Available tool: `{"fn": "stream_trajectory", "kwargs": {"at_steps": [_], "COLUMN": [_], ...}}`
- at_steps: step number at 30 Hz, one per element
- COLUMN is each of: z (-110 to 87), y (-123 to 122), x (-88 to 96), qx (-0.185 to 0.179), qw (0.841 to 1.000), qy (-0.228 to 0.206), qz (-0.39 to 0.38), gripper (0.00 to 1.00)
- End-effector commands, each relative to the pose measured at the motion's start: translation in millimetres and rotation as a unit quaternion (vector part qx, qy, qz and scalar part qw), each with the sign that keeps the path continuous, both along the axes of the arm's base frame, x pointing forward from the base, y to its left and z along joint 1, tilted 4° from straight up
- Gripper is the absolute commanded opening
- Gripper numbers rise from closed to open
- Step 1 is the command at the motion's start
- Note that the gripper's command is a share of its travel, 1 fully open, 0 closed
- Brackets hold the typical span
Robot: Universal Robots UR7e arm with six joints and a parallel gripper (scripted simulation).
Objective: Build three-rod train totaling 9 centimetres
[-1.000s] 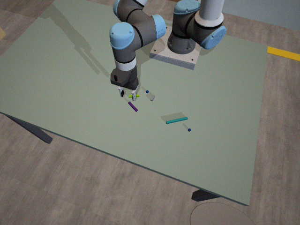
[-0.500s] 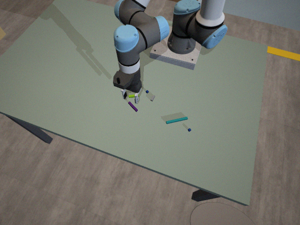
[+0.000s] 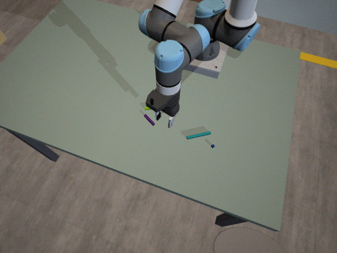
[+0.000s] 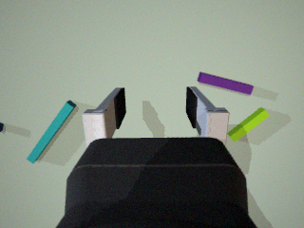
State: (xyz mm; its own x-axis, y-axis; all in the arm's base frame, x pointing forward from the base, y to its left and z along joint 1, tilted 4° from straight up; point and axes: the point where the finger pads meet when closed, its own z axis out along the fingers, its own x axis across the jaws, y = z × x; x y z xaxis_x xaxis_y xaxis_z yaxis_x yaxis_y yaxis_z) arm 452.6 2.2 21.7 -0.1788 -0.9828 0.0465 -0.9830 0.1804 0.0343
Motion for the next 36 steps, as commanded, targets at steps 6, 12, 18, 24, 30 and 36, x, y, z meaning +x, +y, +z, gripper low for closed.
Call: {"fn": "stream_trajectory", "kwargs": {"at_steps": [6,12,18,24,30,36], "z": [-2.5,-4.2,-5.1,-6.0,-6.5,-6.4], "y": [82,127,150,172,180,181], "x": [-5.4,-17.1,-25.4,-34.9,-39.1,-40.0], "qx": [-0.004,-0.007,-0.009,-0.011,-0.012,-0.012], "qw": [0.992,0.983,0.976,0.969,0.966,0.966], "qy": [-0.005,-0.007,-0.008,-0.009,-0.01,-0.01], "qz": [-0.125,-0.185,-0.217,-0.247,-0.259,-0.26], "gripper": [1.0,1.0,1.0,1.0,1.0,1.0]}}
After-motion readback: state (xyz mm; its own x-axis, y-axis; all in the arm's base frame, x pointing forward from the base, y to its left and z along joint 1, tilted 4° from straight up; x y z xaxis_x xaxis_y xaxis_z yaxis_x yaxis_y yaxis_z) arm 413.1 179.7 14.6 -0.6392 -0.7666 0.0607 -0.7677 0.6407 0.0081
